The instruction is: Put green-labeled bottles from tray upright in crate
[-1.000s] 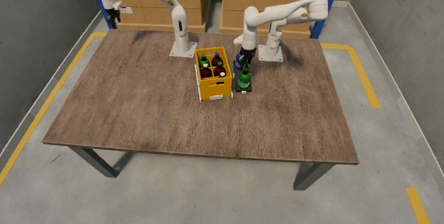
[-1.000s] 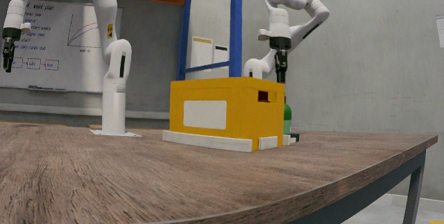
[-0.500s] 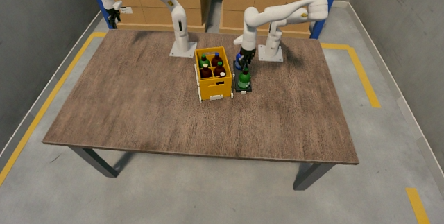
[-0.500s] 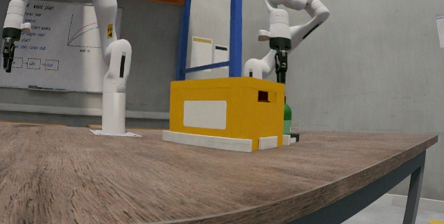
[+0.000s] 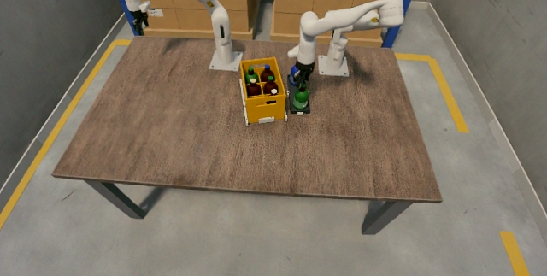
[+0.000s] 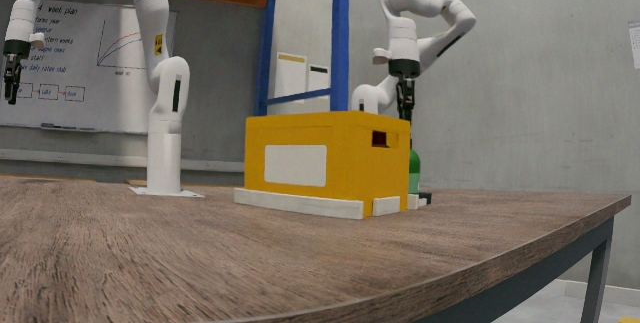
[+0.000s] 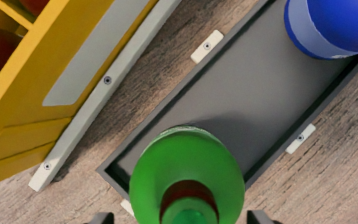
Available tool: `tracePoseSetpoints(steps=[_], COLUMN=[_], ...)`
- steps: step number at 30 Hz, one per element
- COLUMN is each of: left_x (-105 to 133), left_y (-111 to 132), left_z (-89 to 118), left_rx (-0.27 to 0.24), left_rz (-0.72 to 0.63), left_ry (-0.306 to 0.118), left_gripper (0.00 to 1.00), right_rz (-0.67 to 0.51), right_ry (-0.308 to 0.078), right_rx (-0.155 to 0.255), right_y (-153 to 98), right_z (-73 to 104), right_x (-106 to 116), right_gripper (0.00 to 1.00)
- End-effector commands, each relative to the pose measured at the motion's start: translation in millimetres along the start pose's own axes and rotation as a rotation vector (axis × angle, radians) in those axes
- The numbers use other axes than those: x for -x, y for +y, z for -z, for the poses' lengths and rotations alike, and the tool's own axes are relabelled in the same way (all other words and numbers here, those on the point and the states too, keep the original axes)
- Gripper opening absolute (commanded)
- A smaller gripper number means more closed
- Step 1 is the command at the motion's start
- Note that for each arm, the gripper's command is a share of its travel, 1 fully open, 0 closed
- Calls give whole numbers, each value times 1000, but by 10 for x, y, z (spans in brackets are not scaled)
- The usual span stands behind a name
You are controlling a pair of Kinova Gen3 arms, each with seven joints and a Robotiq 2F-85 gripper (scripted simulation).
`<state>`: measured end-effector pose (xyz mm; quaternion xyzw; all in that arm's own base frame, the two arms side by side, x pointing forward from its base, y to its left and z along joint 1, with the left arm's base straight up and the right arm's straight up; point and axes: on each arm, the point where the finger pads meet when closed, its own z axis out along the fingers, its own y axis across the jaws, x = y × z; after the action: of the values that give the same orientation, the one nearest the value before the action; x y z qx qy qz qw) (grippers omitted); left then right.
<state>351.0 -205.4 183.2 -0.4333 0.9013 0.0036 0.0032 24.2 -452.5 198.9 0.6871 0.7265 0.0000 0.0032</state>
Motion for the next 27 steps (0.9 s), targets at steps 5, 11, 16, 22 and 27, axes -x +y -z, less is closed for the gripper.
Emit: tracePoseSetpoints(steps=[5, 11, 16, 22, 27], left_x=[-16, -17, -14, -13, -10], left_y=[-17, -18, -17, -18, -21], left_z=[-116, -195, -229, -279, -300], left_rx=[-5, -5, -5, -5, -5], left_rz=[1, 0, 1, 2, 3], left_ry=[2, 2, 2, 2, 3], left_gripper=[672, 672, 672, 672, 672], right_rz=[-7, -7, -7, -7, -7], right_ry=[5, 5, 5, 5, 5], right_rx=[-5, -5, -5, -5, -5], right_y=[-22, -22, -22, -22, -22], right_z=[12, 12, 12, 12, 12], right_x=[-31, -31, -31, -31, -31], right_gripper=[1000, 1000, 1000, 1000, 1000])
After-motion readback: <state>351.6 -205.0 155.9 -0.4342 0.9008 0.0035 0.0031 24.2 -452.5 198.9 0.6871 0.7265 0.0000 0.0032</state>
